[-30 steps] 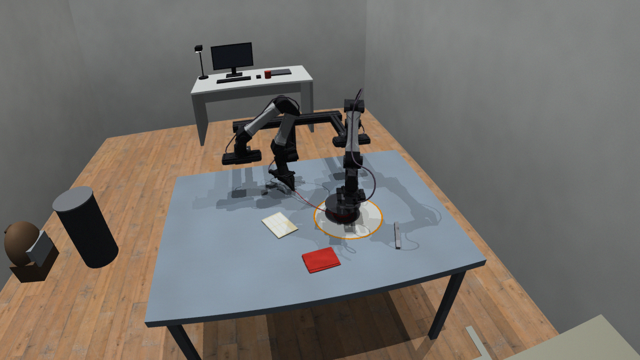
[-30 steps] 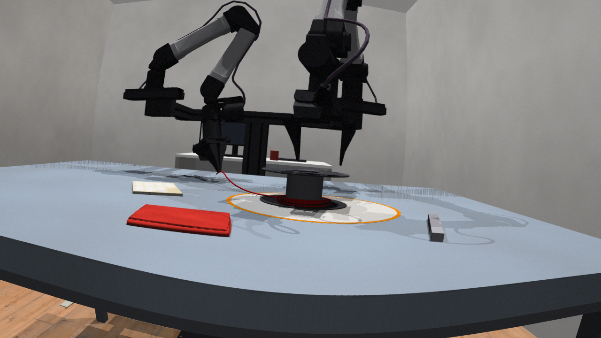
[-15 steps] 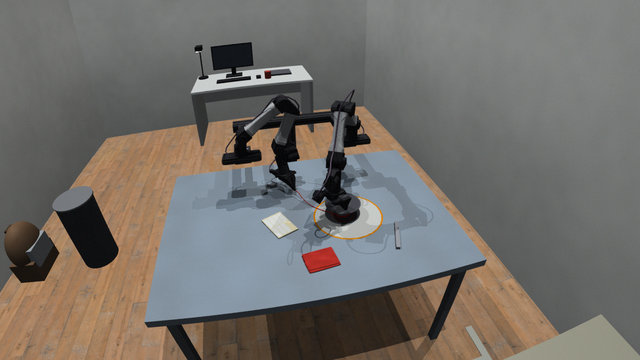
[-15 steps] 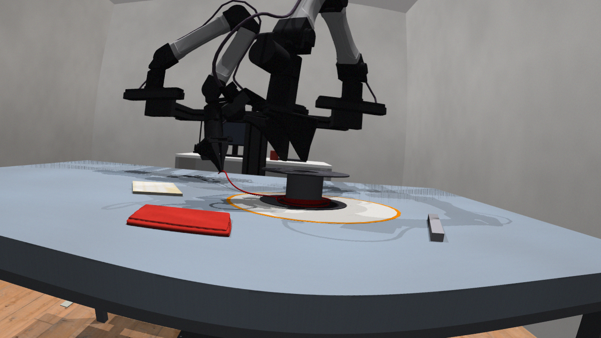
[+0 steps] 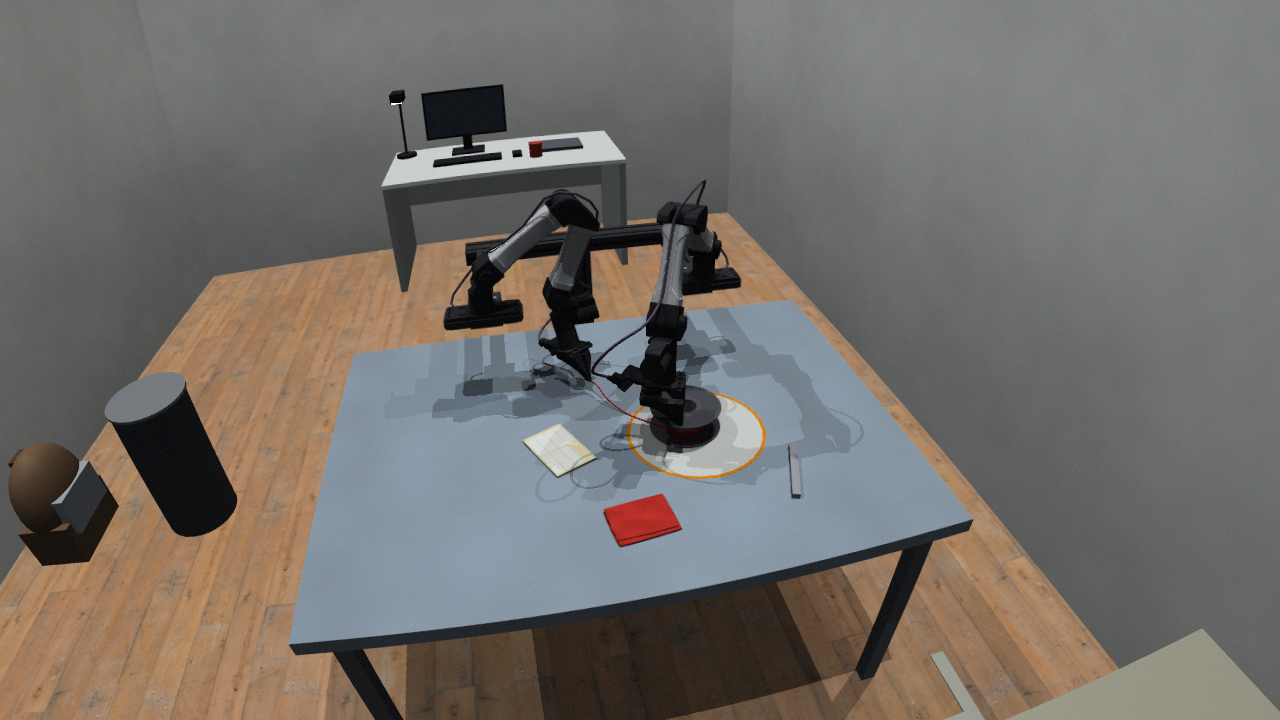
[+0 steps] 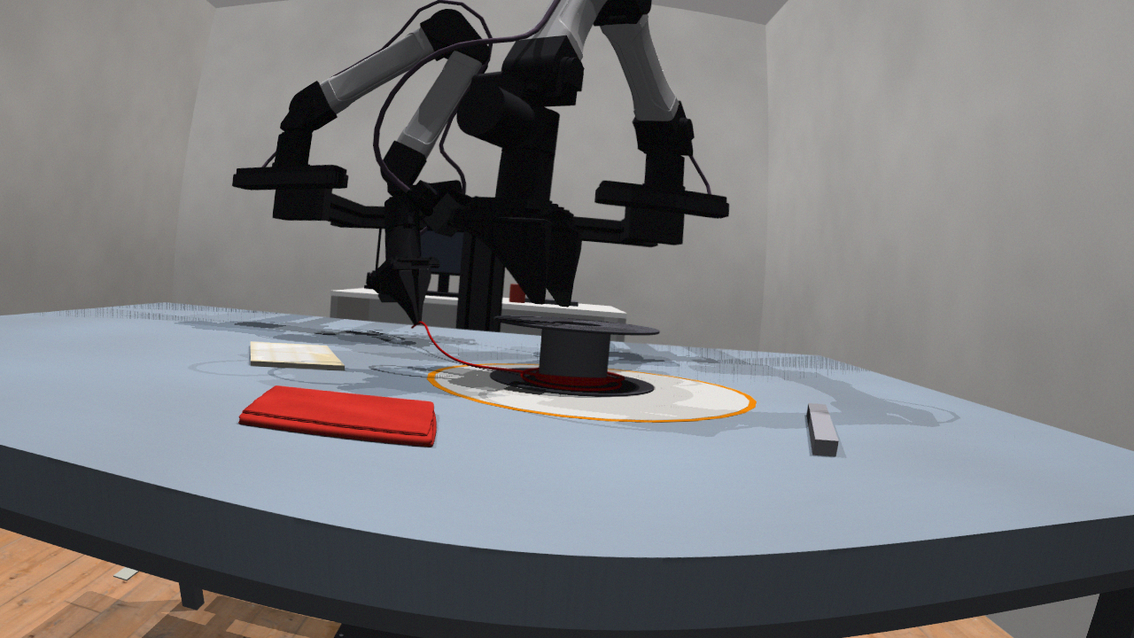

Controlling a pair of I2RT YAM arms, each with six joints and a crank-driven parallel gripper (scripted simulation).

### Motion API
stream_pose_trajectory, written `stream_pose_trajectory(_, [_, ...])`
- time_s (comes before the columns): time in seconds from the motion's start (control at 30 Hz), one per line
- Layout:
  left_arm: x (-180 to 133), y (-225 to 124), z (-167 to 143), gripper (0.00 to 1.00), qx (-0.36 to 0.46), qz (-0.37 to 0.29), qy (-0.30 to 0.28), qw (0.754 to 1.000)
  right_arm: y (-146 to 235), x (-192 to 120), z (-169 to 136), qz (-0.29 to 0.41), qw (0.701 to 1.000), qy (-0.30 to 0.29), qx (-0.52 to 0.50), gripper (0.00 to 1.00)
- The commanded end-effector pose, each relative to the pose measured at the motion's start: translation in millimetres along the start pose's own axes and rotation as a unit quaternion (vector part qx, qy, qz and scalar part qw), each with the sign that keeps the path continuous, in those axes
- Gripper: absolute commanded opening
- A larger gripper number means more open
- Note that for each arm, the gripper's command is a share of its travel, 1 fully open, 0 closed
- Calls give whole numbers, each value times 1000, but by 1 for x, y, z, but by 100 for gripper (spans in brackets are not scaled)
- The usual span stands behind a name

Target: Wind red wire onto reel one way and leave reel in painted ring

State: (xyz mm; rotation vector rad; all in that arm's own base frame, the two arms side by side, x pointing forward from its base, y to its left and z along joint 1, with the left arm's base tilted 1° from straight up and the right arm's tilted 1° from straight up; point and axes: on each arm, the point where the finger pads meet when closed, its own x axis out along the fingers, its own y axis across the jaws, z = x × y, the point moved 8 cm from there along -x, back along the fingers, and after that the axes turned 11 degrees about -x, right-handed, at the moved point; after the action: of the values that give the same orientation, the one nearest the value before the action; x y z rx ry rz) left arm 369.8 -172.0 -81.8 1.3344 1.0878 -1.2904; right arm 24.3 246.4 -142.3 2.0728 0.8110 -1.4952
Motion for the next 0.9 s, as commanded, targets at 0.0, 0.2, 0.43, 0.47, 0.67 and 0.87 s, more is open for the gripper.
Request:
stream_pose_trajectory(0.0, [2,-4,-1,93,60,-21,8,998,-6,-7,-5,-17,1000,7,2,0])
stream_pose_trajectory(0.2, [0,-9,-4,93,60,-21,8,998,-5,-7,-4,-17,1000,7,1,0])
stream_pose_trajectory(0.43, [-6,-5,-3,93,60,-21,8,998,-6,-6,-3,-17,1000,7,0,0])
stream_pose_trajectory(0.47, [-6,-4,-2,93,60,-21,8,998,-6,-6,-3,-17,1000,7,0,0])
stream_pose_trajectory(0.67, [3,1,-1,93,60,-21,8,998,-6,-5,-3,-17,1000,7,-1,0])
stream_pose_trajectory(0.87, [33,1,-1,93,60,-21,8,998,-7,-4,-3,-17,1000,7,-1,0])
